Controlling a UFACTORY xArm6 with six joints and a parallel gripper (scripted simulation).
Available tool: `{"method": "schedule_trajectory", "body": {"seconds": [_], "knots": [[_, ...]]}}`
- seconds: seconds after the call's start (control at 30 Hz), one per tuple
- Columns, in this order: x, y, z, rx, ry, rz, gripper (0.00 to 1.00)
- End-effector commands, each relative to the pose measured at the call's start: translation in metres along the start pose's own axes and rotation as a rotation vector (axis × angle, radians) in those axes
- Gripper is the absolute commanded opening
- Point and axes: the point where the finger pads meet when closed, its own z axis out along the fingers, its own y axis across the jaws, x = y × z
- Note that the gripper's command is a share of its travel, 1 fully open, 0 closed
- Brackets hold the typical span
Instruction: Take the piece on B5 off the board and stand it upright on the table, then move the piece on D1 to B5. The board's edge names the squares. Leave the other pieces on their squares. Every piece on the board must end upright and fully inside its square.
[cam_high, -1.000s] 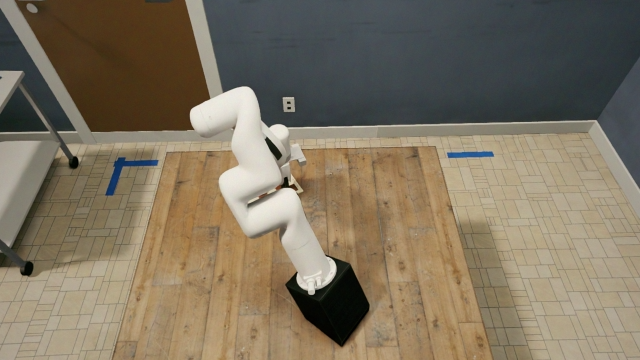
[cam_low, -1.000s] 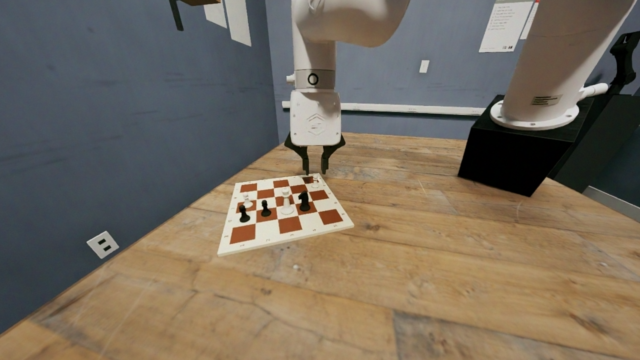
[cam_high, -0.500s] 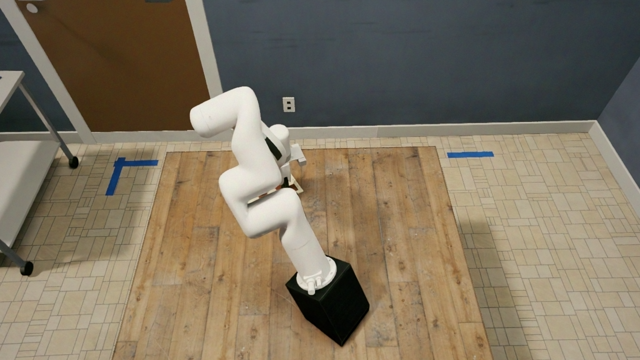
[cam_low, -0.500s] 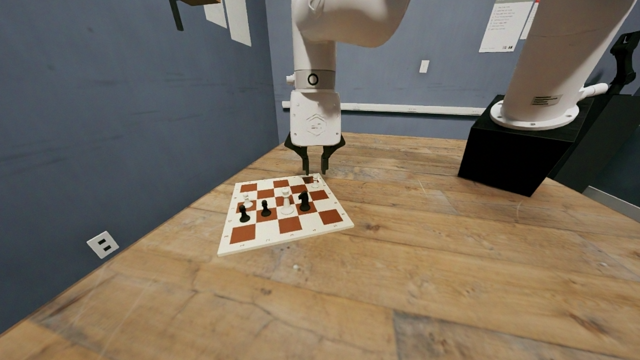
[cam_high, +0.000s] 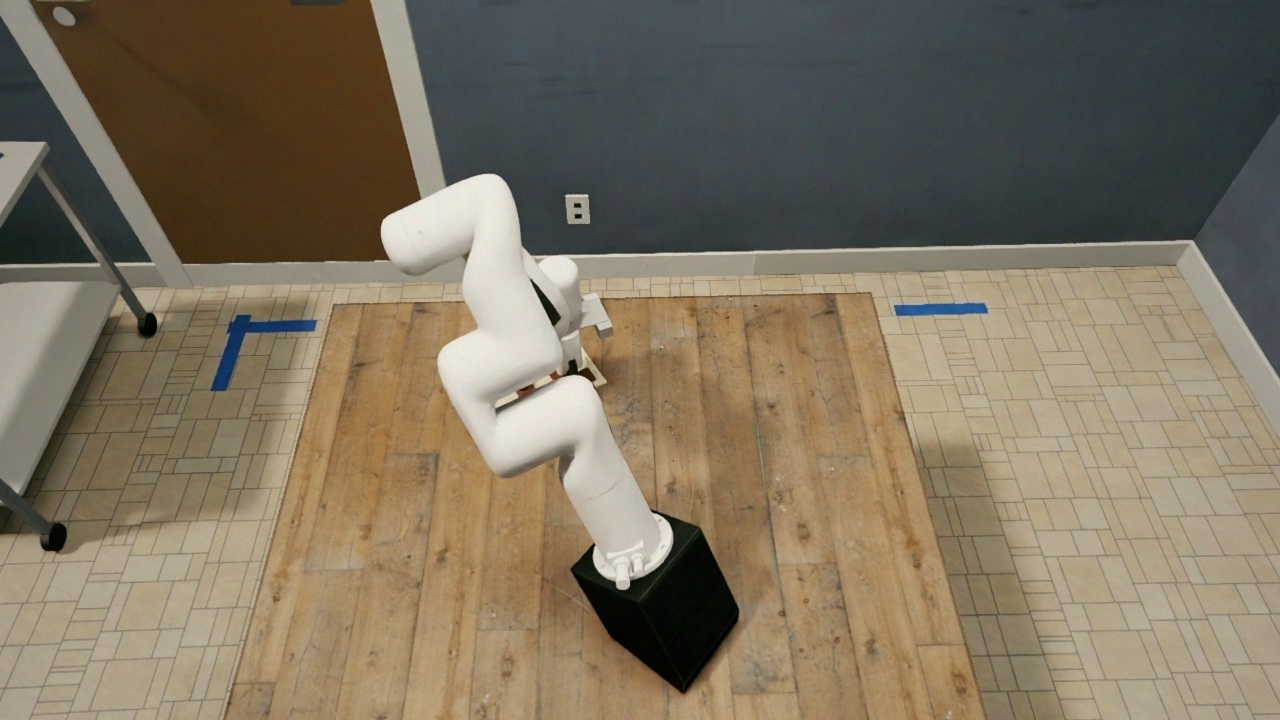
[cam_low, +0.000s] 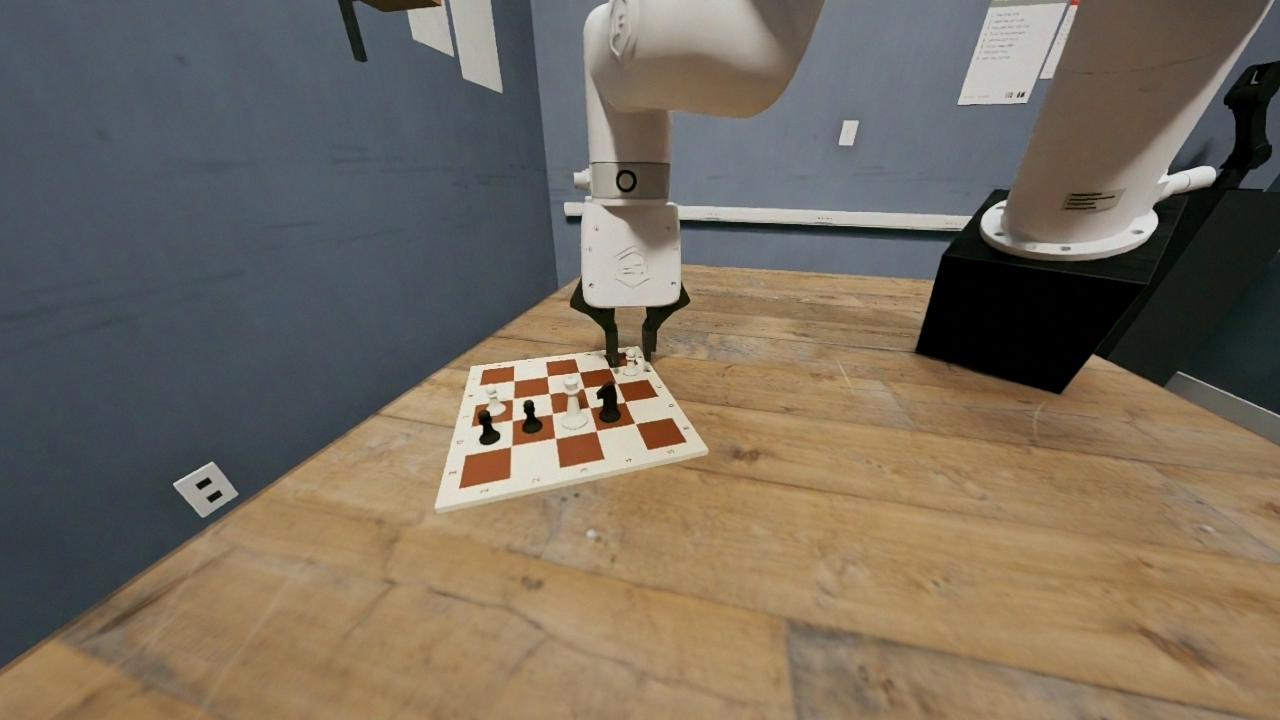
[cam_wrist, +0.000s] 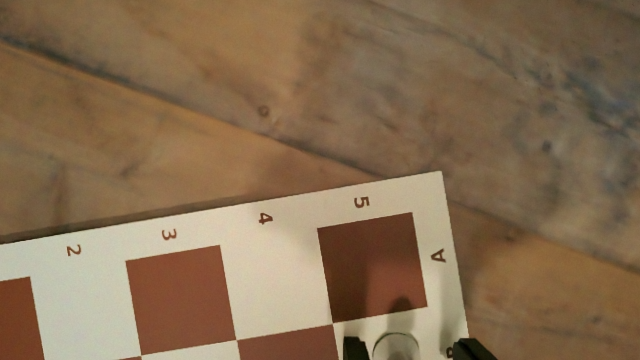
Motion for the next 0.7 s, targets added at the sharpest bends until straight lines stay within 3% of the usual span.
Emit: {"method": "schedule_trajectory", "body": {"seconds": [0.0,0.67], "knots": [[0.0002,-0.0014,0.0084,0.004,0.000,0.000,0.35],[0.0002,-0.0015,0.0153,0.004,0.000,0.000,0.35]]}}
